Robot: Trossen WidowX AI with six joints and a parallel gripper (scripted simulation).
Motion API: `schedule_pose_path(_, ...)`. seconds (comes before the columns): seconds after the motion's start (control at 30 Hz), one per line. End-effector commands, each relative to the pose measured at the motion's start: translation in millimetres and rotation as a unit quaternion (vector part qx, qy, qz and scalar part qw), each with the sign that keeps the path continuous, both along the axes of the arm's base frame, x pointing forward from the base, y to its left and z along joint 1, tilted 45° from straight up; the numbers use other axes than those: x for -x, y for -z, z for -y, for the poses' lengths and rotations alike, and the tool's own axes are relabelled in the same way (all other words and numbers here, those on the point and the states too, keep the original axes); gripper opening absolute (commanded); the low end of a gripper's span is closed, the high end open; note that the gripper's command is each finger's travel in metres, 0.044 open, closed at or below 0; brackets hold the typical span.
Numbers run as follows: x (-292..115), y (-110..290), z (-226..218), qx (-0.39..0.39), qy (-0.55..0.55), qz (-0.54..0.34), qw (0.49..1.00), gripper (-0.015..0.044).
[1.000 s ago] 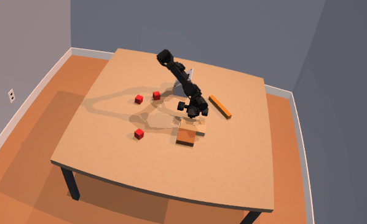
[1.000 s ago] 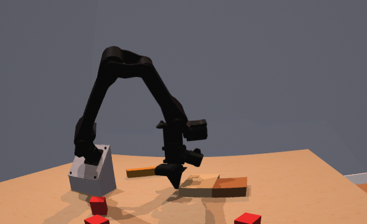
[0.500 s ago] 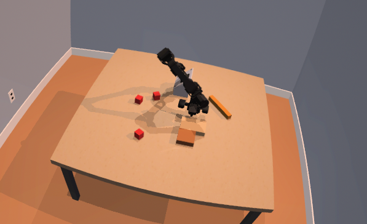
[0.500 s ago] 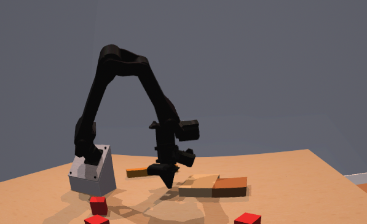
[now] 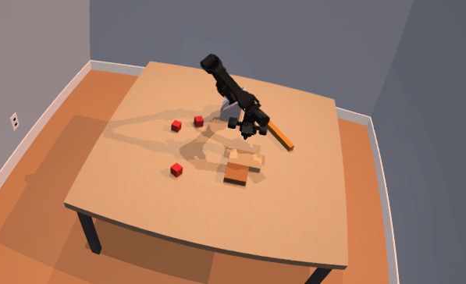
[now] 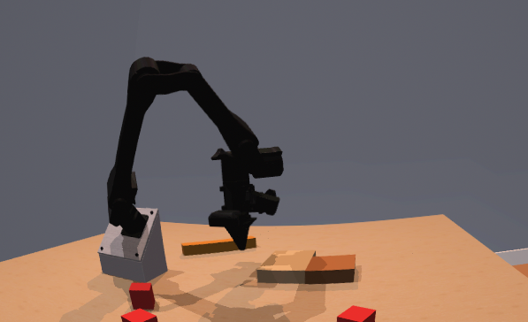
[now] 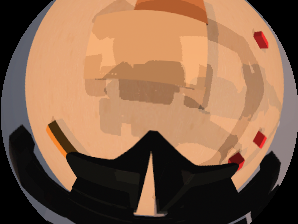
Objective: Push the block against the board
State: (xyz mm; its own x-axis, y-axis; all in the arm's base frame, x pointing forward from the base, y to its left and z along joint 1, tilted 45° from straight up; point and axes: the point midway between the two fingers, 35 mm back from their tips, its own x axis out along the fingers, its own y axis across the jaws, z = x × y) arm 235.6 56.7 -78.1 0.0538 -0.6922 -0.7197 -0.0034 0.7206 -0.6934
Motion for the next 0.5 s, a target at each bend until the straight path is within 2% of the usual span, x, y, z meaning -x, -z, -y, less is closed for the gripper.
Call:
schedule_pose_path(0.0, -6.8, 3.2, -5.1, 0.001, -0.028, -0.025, 0.999, 0.0)
schedule_pose_path(0.47, -41.8, 21.5, -34.6, 0.014, -0.199, -0.191, 0.961, 0.0)
